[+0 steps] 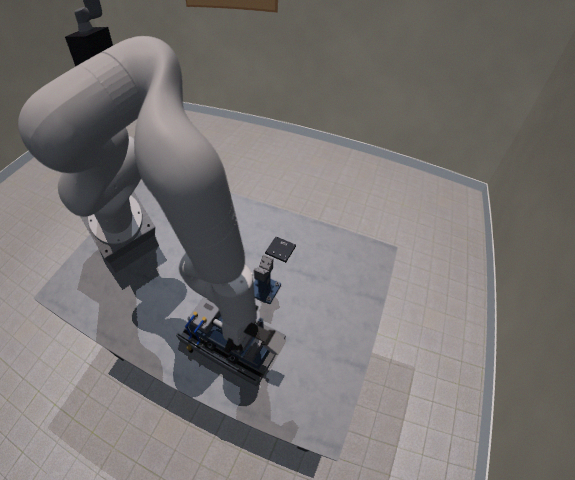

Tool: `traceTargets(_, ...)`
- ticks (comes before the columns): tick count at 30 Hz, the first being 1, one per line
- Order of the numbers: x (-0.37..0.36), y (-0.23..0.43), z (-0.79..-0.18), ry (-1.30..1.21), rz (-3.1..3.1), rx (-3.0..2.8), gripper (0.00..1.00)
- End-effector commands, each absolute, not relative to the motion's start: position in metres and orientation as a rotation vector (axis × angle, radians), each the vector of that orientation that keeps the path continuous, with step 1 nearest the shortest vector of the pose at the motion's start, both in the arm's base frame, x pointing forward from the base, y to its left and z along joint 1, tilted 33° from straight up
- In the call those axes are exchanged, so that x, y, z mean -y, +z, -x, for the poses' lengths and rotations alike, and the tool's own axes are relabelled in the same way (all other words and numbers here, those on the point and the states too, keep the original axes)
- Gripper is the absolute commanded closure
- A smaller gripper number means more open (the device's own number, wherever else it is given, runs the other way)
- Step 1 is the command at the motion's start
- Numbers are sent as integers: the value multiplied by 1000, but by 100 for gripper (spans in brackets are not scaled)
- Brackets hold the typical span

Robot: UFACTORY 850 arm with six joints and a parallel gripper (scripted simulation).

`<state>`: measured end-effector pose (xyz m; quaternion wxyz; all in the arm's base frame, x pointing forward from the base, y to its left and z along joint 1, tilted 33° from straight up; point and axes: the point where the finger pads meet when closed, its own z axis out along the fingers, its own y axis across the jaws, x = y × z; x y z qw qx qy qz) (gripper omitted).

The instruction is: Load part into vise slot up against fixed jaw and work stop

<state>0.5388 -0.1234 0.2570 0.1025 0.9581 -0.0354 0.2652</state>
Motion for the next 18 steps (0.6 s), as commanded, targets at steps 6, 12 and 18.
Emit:
traceTargets(6, 124, 256, -540, 785, -2827, 104, 100)
traceTargets(12, 124, 254, -542, 785, -2827, 104, 100)
traceTargets(18, 125, 251, -543, 785, -2827, 104, 100)
